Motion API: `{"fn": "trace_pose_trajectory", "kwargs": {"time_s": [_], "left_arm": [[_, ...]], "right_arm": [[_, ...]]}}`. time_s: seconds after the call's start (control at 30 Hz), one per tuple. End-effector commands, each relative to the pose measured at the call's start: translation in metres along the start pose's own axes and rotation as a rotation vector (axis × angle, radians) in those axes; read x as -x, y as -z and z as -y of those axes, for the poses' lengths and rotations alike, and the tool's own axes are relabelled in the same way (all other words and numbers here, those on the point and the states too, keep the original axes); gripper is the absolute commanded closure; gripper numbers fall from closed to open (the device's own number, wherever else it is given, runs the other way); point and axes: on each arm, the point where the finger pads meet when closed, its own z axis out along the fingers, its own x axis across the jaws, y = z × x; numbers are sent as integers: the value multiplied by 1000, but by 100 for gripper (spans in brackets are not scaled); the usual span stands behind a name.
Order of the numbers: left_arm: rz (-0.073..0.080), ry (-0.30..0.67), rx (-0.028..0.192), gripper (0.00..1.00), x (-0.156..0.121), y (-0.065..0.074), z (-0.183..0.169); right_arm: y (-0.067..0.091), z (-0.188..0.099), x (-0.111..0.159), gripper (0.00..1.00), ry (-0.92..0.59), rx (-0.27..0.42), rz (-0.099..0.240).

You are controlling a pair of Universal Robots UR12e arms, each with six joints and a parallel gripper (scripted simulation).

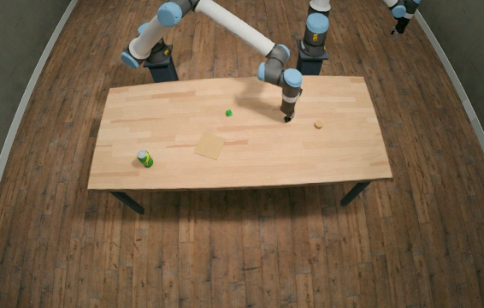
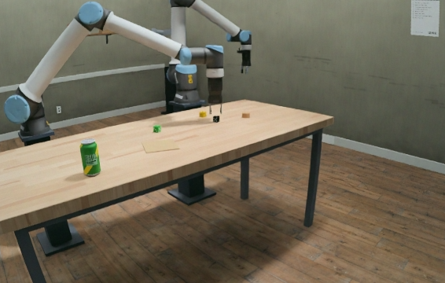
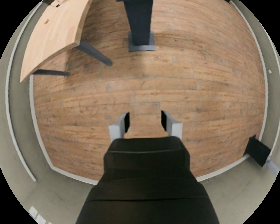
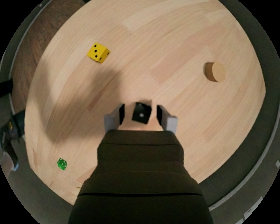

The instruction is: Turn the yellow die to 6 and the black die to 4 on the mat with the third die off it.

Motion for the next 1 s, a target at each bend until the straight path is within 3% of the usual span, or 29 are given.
{"fn": "trace_pose_trajectory", "kwargs": {"time_s": [0.0, 0.6, 0.97], "left_arm": [[0, 0, 2, 0, 0, 1, -1], [0, 0, 2, 0, 0, 1, -1], [0, 0, 2, 0, 0, 1, -1]], "right_arm": [[2, 7, 4, 0, 0, -1, -3], [2, 105, 75, 0, 0, -1, -3], [2, 113, 81, 0, 0, -1, -3]]}}
